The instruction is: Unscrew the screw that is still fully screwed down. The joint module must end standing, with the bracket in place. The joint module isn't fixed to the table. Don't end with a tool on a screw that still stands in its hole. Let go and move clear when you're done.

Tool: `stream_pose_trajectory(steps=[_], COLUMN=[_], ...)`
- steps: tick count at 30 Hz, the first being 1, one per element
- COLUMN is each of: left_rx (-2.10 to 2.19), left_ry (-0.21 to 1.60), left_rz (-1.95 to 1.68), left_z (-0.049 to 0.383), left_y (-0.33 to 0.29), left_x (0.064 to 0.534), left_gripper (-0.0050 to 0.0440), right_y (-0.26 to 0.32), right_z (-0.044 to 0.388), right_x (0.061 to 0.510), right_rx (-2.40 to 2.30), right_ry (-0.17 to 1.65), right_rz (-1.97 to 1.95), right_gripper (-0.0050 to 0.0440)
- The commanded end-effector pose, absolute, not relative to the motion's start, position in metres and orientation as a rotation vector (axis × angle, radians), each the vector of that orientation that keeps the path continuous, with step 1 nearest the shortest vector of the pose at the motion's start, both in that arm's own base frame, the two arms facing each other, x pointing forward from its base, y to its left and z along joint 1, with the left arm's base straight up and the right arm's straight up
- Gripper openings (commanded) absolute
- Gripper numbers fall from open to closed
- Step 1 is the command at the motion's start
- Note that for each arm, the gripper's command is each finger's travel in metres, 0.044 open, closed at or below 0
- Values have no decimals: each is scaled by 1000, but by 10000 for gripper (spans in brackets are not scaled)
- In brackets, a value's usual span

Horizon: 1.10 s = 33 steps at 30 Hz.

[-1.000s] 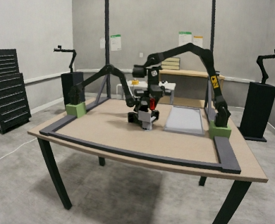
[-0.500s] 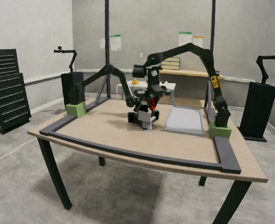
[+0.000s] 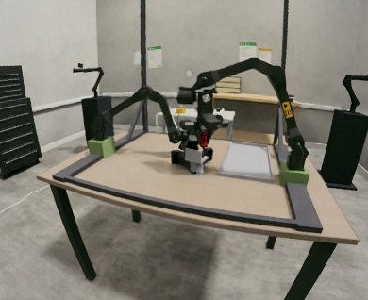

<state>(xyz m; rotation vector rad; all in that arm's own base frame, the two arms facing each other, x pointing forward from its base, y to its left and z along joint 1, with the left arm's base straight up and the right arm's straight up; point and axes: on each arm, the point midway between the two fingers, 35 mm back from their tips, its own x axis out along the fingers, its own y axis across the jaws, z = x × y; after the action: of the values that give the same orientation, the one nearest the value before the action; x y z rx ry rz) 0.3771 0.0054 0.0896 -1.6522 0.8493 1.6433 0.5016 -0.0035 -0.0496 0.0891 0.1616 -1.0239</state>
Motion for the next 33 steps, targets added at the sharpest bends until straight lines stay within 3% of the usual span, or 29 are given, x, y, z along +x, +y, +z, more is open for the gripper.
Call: stream_pose_trajectory(steps=[1,7,8,33], left_rx=[-1659,-1659,-1659,-1668], left_ry=[838,838,838,834], left_rz=[1631,1631,1631,1618], left_z=[93,93,93,97], left_y=[4,4,4,5], left_x=[377,377,377,379], left_gripper=[130,130,250,250], right_y=[-4,-4,-4,-4], right_z=[-35,-35,-35,-35], right_x=[508,508,508,508], right_rx=[117,117,117,117], right_ry=[133,133,133,133], right_rz=[-1024,-1024,-1024,-1024], right_gripper=[245,245,245,245])
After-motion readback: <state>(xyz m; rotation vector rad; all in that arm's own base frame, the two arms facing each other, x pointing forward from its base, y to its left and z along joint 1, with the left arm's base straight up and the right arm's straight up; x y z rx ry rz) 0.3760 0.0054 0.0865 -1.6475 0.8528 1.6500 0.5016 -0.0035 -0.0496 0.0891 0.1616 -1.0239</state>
